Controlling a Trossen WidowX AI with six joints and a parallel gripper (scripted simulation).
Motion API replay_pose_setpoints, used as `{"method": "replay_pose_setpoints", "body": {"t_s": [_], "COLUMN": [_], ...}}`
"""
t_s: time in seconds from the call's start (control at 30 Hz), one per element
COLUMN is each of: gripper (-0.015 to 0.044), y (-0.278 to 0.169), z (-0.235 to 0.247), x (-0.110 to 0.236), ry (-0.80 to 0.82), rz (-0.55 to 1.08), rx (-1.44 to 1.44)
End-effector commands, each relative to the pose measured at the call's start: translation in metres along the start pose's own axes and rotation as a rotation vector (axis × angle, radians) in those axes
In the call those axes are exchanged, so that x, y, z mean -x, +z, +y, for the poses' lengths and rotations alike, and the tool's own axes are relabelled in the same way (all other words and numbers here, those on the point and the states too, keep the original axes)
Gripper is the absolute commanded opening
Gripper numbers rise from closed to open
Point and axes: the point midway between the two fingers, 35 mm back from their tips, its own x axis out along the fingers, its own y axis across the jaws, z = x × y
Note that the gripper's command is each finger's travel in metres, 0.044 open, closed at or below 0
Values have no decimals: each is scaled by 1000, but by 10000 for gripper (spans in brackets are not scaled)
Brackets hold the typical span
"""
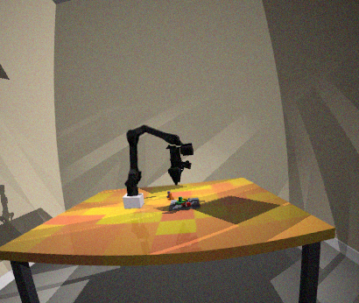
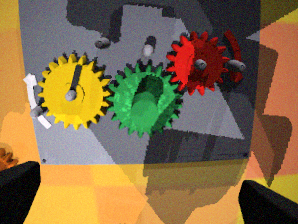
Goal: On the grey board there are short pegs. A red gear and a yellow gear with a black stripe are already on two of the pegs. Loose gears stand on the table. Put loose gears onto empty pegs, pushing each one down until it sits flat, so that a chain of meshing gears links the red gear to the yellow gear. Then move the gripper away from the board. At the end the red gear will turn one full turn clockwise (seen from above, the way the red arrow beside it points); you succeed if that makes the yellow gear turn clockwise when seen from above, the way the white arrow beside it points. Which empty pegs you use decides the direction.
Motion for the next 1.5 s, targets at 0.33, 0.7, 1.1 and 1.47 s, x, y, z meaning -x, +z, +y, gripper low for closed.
{"method": "replay_pose_setpoints", "body": {"t_s": [0.33,0.7,1.1,1.47], "gripper": [440,440,440,440], "y": [0,0,0,1], "z": [0,0,0,65], "x": [2,2,2,11], "ry": [0,0,0,39], "rz": [-3,-3,-3,4], "rx": [1,1,1,-13]}}
